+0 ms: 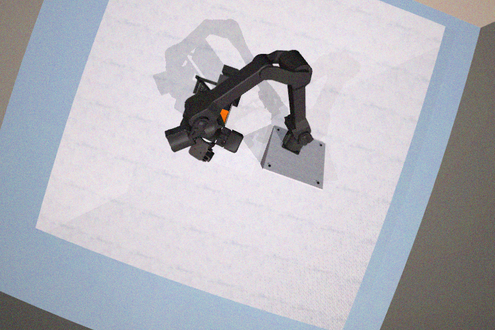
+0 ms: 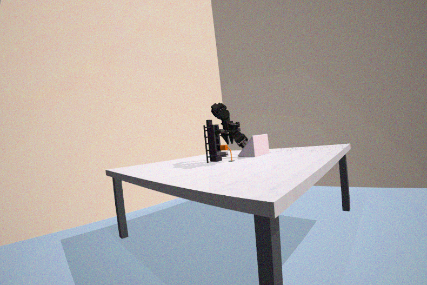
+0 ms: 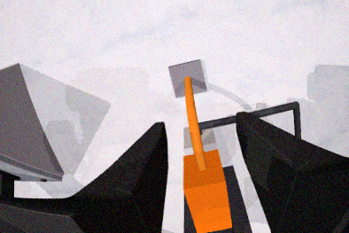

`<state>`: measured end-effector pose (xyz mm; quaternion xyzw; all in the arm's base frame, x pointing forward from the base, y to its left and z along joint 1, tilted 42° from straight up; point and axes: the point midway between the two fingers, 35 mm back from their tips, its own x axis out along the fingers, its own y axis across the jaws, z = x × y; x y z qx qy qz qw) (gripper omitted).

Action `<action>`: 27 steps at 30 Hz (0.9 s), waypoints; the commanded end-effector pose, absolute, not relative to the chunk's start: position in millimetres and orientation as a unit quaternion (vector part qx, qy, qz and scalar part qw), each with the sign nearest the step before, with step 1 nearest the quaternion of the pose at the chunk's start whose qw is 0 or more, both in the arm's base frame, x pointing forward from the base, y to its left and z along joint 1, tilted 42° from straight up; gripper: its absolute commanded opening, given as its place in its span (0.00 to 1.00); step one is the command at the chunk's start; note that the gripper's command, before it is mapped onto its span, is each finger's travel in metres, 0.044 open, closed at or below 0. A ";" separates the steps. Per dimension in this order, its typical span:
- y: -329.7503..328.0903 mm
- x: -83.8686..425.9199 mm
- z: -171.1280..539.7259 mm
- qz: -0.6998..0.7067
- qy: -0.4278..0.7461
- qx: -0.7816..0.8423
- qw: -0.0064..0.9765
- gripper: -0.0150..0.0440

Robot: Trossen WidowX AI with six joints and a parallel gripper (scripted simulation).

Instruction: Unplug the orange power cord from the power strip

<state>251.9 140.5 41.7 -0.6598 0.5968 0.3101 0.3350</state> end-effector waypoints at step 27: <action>111.4 250.6 59.1 0.309 0.589 -0.696 0.269 0.53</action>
